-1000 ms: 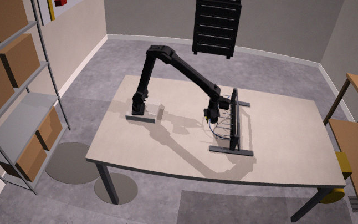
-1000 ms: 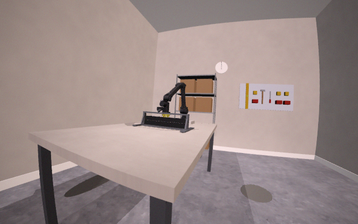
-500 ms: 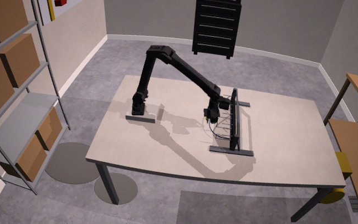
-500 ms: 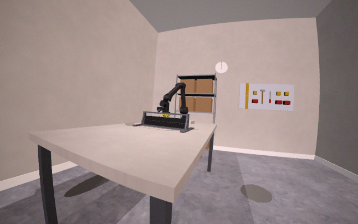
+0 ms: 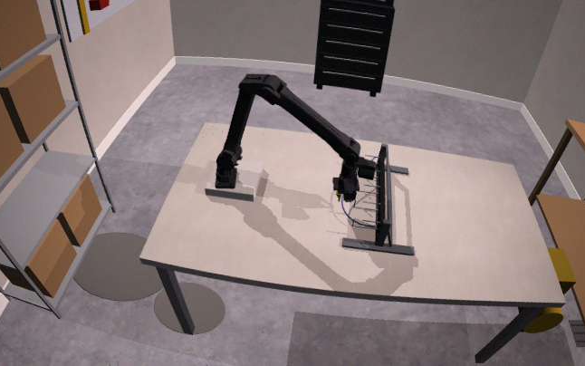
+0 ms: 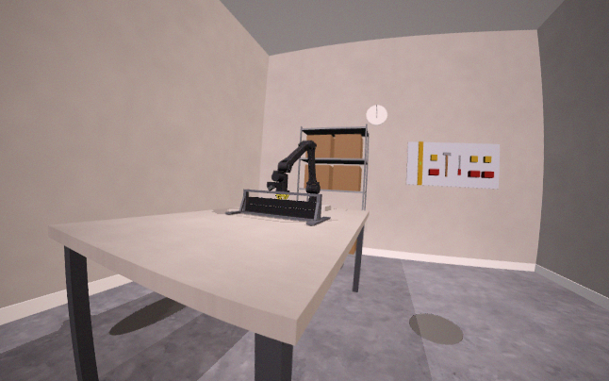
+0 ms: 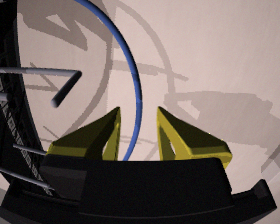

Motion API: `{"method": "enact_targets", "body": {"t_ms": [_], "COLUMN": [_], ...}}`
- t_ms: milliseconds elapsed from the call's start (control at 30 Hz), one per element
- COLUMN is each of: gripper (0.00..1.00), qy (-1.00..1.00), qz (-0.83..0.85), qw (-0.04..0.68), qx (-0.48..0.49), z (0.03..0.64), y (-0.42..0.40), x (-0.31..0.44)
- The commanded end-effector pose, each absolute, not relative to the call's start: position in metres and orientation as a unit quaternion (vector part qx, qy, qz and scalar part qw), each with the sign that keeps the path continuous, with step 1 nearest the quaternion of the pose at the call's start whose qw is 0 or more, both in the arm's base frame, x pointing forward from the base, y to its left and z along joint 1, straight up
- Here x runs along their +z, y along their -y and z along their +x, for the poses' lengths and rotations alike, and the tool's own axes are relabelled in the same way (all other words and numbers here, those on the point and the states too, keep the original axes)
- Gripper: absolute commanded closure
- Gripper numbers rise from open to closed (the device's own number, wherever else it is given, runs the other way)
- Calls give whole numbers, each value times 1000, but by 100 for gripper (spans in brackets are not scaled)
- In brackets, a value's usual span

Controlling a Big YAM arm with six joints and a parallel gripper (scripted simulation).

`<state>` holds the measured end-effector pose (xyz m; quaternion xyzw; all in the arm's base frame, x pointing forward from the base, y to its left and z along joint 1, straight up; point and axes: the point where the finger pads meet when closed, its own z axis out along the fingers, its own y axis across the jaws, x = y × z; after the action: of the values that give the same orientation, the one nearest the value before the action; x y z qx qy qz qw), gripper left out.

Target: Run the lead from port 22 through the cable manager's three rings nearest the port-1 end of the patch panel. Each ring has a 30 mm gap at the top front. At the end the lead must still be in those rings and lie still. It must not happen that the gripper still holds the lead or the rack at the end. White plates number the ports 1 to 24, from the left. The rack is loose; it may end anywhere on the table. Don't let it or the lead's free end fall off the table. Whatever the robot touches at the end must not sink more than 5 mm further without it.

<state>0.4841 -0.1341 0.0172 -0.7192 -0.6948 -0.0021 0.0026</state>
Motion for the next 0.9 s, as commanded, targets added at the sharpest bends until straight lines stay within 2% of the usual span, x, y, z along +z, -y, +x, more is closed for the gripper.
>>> {"method": "enact_targets", "body": {"t_ms": [0,867], "gripper": [68,68], "qy": [698,698], "qz": [-716,-716], "qw": [-7,-2], "qx": [-8,-5], "z": [492,489], "y": [132,131], "x": [21,12]}}
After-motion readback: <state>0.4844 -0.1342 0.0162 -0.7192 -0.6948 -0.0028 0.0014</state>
